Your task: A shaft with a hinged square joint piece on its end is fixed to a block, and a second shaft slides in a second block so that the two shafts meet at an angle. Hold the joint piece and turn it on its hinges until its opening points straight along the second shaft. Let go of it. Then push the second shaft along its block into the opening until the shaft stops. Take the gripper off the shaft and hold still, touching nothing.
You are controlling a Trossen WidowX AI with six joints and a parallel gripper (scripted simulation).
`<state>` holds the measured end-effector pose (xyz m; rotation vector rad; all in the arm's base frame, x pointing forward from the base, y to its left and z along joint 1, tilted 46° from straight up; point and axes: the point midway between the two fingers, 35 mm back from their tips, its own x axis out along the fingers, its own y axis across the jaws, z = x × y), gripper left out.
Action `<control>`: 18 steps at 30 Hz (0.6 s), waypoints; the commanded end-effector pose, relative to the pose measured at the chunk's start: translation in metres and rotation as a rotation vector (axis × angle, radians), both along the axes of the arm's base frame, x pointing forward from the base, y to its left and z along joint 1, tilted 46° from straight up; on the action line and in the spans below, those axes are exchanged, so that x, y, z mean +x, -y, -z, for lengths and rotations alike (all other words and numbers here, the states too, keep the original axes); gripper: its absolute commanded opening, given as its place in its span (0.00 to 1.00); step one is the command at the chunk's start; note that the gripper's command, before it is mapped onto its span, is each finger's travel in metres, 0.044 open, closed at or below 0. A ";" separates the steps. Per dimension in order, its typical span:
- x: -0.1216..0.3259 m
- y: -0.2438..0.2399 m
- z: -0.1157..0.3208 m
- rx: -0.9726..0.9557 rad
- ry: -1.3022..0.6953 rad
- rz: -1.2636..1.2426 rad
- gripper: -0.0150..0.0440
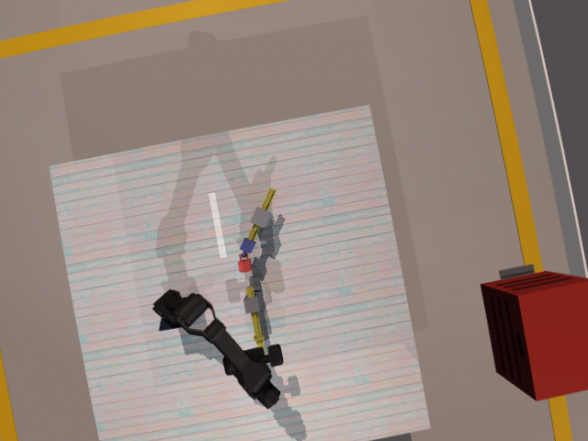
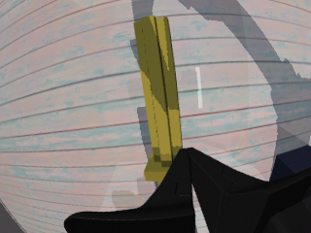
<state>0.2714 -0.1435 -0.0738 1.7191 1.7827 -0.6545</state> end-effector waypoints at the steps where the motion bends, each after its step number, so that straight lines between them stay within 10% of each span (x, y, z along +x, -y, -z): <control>1: 0.001 0.005 0.007 -0.012 -0.015 0.016 0.25; 18: 0.001 -0.011 0.023 -0.011 -0.015 0.015 0.25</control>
